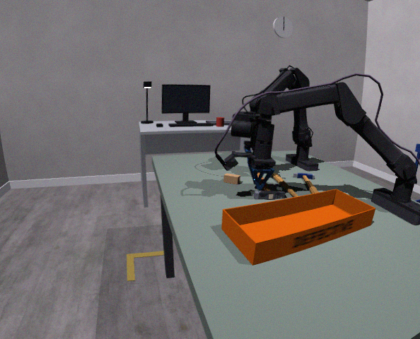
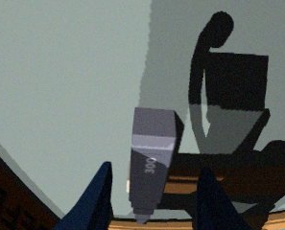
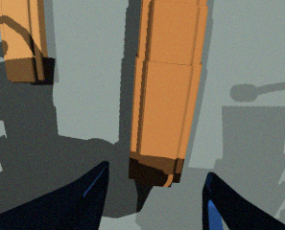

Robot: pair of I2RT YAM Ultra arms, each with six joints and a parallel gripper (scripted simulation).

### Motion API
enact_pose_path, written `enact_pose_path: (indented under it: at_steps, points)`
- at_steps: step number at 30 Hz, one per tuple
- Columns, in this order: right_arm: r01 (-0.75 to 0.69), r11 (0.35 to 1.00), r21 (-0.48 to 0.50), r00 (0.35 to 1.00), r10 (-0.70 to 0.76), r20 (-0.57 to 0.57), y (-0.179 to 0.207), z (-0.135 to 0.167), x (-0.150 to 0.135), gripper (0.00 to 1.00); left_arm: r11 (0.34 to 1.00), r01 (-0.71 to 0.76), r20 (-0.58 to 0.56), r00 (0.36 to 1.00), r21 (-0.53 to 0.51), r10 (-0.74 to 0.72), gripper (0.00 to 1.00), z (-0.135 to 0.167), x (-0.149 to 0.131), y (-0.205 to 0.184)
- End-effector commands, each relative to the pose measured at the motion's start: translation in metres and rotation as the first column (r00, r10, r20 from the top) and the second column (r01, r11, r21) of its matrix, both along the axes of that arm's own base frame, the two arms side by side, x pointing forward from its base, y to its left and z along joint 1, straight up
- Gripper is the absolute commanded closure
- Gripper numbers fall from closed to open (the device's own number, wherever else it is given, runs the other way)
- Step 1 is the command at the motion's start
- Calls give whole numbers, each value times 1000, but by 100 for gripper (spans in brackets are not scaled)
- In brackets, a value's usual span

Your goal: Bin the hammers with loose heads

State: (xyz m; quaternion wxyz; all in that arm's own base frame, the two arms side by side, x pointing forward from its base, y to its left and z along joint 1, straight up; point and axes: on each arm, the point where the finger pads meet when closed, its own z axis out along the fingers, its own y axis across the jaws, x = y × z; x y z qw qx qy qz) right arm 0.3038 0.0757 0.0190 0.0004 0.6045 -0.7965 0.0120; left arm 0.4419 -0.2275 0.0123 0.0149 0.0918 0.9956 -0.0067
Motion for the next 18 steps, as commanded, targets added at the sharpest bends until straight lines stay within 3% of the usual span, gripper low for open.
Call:
enact_pose_path:
  at_steps: [1, 18]
  points:
    - [-7, 1000, 24, 1000, 7, 2, 3, 8, 7, 46, 1000, 20, -15, 1000, 13, -20, 55, 3, 2, 3]
    - [-16, 1000, 22, 1000, 17, -7, 7, -14, 0, 46, 1000, 23, -6, 1000, 10, -23, 55, -3, 0, 6]
